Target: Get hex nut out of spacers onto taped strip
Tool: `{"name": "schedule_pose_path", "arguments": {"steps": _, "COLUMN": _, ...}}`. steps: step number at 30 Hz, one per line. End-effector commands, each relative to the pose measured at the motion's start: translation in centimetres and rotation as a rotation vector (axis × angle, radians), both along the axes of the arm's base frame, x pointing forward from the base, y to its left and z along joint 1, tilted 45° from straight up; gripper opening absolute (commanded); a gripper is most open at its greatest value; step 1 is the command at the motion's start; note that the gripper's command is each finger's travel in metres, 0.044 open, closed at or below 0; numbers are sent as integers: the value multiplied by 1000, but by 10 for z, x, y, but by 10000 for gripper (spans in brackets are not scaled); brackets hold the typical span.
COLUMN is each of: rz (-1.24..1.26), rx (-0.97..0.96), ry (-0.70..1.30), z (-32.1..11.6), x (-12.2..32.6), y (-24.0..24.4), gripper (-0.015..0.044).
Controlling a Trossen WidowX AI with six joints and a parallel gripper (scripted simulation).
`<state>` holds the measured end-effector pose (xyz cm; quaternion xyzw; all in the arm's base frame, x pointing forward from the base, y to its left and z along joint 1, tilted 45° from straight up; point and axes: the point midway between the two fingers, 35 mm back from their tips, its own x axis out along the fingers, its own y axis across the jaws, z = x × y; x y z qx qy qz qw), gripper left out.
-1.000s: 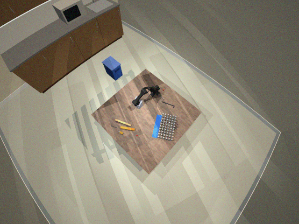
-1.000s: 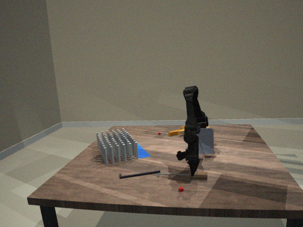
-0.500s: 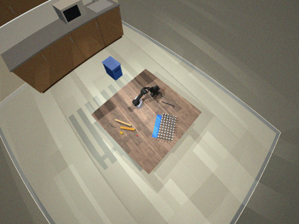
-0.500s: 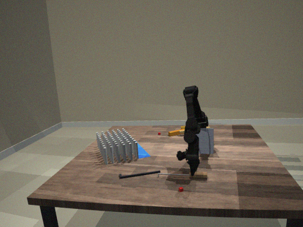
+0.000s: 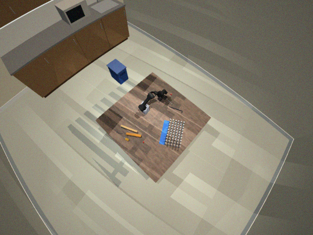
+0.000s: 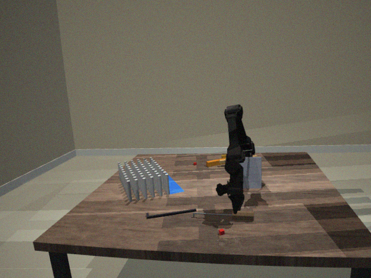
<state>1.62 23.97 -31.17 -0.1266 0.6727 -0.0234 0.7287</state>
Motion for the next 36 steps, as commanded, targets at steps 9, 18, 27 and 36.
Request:
{"name": "schedule_pose_path", "arguments": {"steps": 9, "rz": 0, "rx": 5, "ry": 1, "z": 49, "x": -11, "y": 46, "gripper": 440}}
{"name": "schedule_pose_path", "arguments": {"steps": 18, "rz": 0, "rx": 5, "ry": 1, "z": 49, "x": -11, "y": 46, "gripper": 440}}
{"name": "schedule_pose_path", "arguments": {"steps": 27, "rz": 0, "rx": 5, "ry": 1, "z": 49, "x": -11, "y": 46, "gripper": 440}}
{"name": "schedule_pose_path", "arguments": {"steps": 36, "rz": 39, "rx": -128, "ry": -150, "z": 42, "x": -34, "y": 46, "gripper": 440}}
